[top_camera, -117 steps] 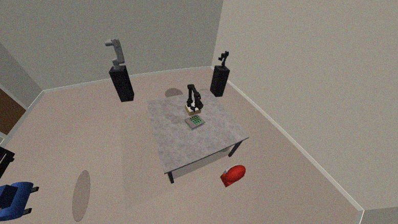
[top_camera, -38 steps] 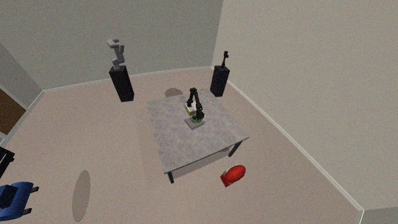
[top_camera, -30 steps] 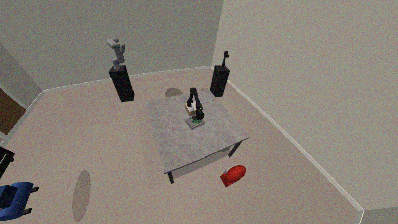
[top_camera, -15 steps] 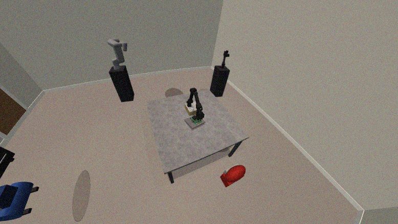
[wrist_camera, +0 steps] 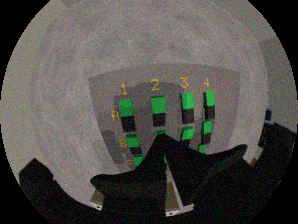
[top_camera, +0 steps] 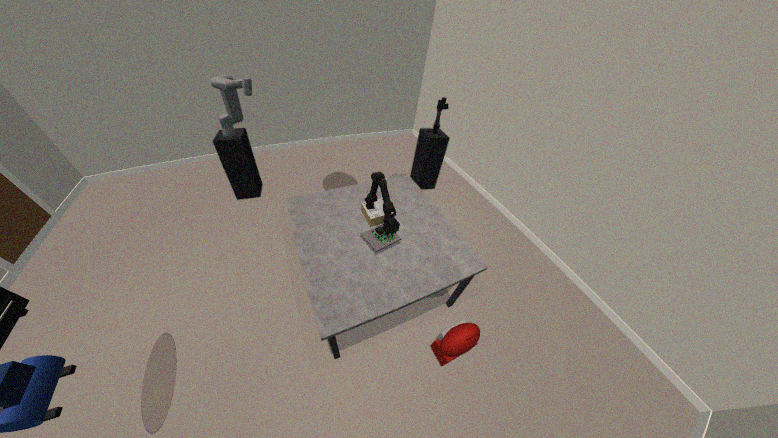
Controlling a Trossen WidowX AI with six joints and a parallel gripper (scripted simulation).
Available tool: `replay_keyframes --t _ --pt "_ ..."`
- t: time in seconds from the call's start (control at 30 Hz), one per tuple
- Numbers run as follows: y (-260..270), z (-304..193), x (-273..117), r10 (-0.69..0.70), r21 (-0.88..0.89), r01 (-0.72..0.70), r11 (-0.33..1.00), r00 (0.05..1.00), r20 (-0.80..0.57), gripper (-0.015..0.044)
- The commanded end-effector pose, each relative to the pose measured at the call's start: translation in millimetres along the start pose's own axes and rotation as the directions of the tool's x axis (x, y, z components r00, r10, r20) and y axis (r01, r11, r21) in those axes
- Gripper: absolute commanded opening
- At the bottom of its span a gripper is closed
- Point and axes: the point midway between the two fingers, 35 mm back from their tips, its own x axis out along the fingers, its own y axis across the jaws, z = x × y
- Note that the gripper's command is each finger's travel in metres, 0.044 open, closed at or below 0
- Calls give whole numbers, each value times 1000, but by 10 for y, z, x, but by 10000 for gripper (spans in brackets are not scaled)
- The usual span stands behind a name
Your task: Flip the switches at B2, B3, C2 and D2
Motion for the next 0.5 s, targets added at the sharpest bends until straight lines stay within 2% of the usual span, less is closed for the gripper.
replay_keyframes --t 0.0,0.47 --pt "-2 -17 27 -2 0 2 1000 1000 -8 0" --pt "-2 -16 46 -2 0 2 1000 1000 -8 0"
